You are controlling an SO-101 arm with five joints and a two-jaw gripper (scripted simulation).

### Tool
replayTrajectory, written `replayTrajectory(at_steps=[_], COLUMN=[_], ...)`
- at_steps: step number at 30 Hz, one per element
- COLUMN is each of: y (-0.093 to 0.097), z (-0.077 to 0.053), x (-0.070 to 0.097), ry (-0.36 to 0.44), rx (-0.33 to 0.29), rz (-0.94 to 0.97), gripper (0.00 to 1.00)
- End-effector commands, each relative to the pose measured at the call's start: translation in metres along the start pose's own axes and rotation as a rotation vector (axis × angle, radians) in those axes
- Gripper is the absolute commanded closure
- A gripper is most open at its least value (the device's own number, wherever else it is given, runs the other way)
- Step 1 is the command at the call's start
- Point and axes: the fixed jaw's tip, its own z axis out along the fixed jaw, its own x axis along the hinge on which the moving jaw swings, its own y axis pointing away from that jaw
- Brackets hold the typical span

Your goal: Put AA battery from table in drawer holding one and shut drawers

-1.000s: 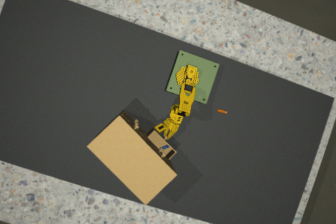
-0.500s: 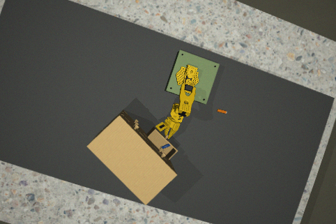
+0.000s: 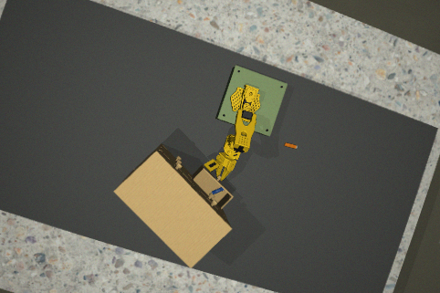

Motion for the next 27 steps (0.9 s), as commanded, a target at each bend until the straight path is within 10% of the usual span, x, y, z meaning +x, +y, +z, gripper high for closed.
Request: replayTrajectory(at_steps=[1,27], y=[0.0073,0.0076], z=[-0.0016,-0.0067], x=[0.0066,0.0102], ry=[0.021,0.031], rx=[-0.029,-0.036], rz=[-0.005,-0.009], gripper=[1.0,1.0])
